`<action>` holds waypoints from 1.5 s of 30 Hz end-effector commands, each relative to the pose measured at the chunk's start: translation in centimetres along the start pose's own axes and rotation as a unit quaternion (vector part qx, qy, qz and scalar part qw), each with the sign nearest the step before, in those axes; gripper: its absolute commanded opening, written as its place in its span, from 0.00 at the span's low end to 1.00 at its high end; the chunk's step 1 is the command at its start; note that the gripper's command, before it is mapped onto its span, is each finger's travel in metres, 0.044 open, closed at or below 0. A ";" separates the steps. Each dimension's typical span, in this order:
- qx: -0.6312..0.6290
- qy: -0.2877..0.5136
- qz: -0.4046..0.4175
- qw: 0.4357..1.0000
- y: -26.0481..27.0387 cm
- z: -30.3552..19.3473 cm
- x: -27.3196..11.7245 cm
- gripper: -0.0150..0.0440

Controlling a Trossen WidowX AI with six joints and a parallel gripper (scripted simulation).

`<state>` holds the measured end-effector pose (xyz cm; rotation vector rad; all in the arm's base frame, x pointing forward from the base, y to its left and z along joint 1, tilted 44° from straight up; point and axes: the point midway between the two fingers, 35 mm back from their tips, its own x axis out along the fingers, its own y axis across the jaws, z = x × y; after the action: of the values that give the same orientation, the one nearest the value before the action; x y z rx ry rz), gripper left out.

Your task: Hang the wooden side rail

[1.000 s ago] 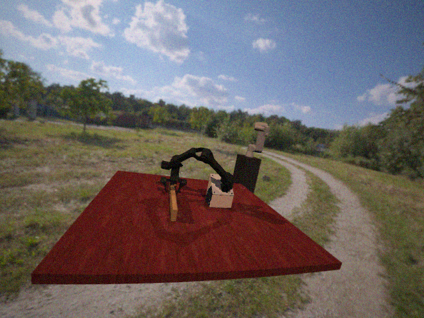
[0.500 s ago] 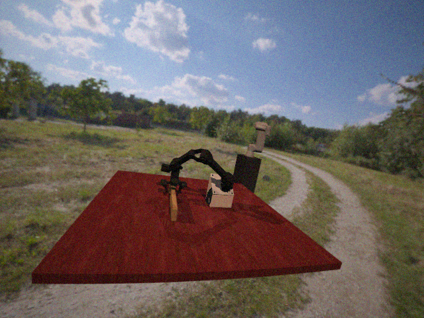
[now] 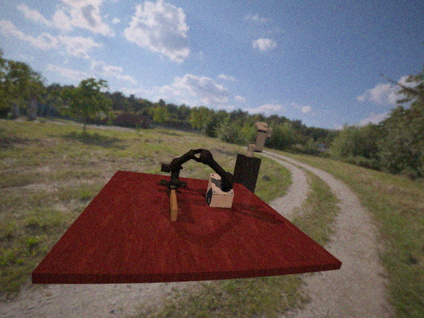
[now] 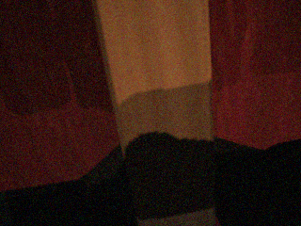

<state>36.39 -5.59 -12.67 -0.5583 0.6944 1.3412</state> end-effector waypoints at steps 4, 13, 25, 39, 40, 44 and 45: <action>0.003 -0.002 0.000 1.000 0.0 0.1 0.0 0.25; 0.003 -0.002 0.000 1.000 0.2 0.0 0.0 0.25; 0.003 -0.002 0.000 1.000 0.7 0.0 0.0 0.25; 0.003 -0.002 0.000 1.000 0.6 0.0 0.0 0.25; 0.003 -0.002 0.000 1.000 0.6 0.0 -0.1 0.25; 0.003 -0.002 0.000 1.000 0.6 0.0 -0.1 0.25; 0.003 -0.002 0.000 1.000 0.6 0.0 -0.1 0.25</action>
<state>35.83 -5.51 -12.62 -0.5500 0.6984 1.3377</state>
